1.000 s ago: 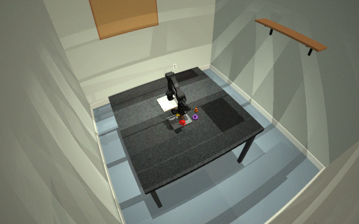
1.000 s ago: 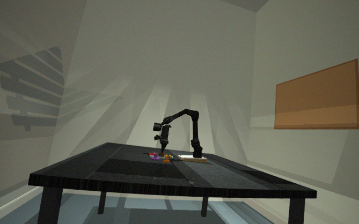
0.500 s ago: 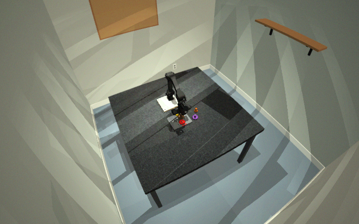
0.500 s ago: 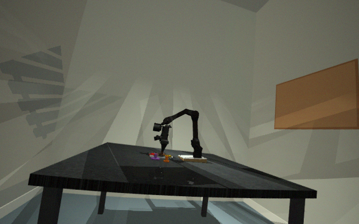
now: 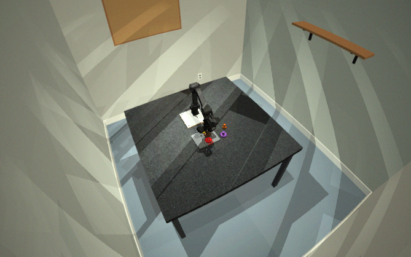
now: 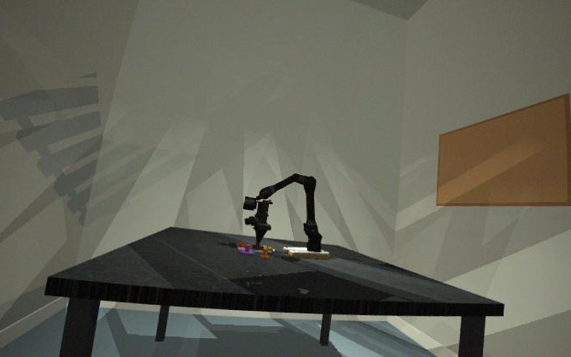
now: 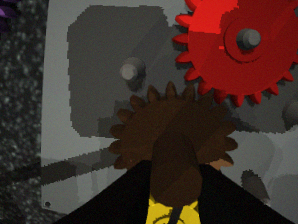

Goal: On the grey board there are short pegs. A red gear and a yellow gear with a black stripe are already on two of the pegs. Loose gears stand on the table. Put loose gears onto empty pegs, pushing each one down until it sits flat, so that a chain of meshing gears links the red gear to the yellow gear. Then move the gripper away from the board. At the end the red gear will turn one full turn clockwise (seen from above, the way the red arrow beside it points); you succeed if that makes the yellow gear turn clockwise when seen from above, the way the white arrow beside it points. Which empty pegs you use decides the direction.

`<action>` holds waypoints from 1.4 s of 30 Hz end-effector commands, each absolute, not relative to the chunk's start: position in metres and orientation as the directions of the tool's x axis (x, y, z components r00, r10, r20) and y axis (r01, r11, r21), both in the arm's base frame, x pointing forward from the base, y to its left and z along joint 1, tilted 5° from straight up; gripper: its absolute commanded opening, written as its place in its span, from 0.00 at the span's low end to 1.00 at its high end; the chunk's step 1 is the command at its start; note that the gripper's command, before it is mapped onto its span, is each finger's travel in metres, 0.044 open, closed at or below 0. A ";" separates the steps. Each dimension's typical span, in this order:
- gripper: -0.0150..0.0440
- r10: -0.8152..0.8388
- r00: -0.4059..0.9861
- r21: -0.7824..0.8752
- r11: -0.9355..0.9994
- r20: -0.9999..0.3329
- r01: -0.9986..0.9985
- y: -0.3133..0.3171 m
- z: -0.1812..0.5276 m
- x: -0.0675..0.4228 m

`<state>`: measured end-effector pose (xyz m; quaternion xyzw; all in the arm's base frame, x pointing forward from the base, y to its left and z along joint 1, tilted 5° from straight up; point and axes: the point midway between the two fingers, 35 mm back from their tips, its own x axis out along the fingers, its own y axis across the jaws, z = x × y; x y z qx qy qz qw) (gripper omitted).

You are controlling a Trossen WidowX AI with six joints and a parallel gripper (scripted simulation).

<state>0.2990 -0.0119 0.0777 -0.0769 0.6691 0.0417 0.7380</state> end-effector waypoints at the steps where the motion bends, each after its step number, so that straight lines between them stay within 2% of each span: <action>1: 0.25 -0.040 0.101 -0.056 0.986 -0.994 -0.158 -0.012 0.076 0.300; 15: 0.25 -0.040 0.100 -0.032 0.997 -0.994 0.077 -0.011 0.074 0.299; 22: 0.25 -0.040 0.101 -0.027 0.992 -0.994 0.125 -0.012 0.073 0.300; 27: 0.48 -0.040 0.101 -0.033 0.997 -0.994 0.073 -0.012 0.075 0.300; 28: 0.49 -0.040 0.101 -0.035 0.998 -0.994 0.054 -0.012 0.075 0.300; 42: 0.49 -0.040 0.101 -0.043 0.999 -0.994 -0.029 -0.010 0.122 0.295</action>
